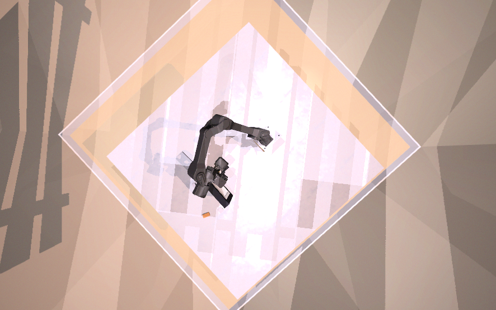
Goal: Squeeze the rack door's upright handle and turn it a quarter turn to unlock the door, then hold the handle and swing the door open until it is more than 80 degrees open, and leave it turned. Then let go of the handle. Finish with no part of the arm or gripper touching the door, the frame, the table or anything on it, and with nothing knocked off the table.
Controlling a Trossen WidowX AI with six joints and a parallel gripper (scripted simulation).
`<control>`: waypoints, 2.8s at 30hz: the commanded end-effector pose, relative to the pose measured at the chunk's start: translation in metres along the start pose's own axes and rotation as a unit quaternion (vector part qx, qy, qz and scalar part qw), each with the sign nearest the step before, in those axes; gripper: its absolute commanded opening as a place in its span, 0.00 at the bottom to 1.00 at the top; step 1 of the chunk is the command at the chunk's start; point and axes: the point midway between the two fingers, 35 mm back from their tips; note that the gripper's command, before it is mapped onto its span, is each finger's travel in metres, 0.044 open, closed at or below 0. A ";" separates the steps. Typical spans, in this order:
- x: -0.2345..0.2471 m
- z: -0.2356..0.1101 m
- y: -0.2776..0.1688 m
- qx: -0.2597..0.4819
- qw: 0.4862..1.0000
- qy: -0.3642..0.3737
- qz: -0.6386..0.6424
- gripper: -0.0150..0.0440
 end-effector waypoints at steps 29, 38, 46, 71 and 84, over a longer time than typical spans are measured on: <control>-0.004 0.003 0.002 -0.001 1.000 -0.003 -0.027 0.45; -0.004 0.003 0.002 -0.001 1.000 -0.003 -0.027 0.35; -0.004 0.003 0.002 -0.001 1.000 -0.003 -0.027 0.28; 0.020 0.003 0.016 -0.002 0.981 -0.002 0.194 0.28; 0.041 0.003 0.030 -0.002 0.955 -0.002 0.298 0.28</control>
Point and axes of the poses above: the point midway between the two fingers, 35 mm back from their tips, its own z axis out along the fingers, its own x axis across the jaws, y = z × x, and after that the axes turned 3 degrees about z, right-handed
